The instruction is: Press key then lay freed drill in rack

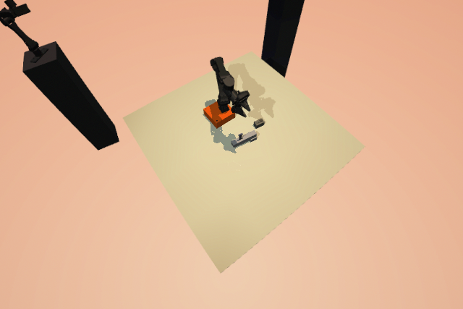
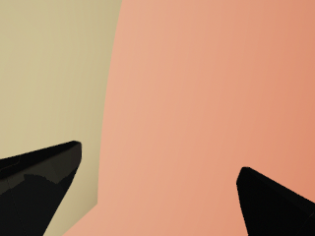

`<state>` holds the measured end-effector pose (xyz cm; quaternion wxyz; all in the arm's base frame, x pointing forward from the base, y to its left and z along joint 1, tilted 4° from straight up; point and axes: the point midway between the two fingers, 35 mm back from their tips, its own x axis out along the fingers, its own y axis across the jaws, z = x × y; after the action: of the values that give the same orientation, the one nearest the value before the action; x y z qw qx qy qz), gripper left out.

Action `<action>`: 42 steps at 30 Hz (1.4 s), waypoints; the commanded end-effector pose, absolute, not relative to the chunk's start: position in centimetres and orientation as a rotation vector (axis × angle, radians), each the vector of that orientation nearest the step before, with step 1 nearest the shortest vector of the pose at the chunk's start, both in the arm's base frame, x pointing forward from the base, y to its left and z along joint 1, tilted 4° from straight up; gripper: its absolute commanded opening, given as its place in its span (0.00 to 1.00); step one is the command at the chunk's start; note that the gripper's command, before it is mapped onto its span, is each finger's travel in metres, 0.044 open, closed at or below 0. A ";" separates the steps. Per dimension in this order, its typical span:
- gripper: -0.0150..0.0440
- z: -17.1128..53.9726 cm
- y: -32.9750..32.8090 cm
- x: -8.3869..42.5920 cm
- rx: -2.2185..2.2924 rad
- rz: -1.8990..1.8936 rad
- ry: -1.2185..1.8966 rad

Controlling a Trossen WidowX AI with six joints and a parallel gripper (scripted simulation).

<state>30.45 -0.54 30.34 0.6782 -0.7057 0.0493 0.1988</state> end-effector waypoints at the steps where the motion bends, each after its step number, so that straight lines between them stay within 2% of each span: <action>1: 0.89 30.3 -0.5 30.4 -1.585 0.447 0.111; 9: 0.53 30.1 -0.6 30.5 -1.566 0.452 0.125; 15: 0.26 22.6 -1.3 32.5 -0.968 0.532 0.598; 22: 0.25 13.7 -1.7 31.5 -0.311 0.324 1.241; 28: 0.25 9.8 -1.9 29.6 -0.032 0.034 1.585; 42: 0.25 9.5 -1.9 29.4 -0.015 0.008 1.608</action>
<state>29.40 -1.83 9.51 0.6999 -0.0171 0.7137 0.0228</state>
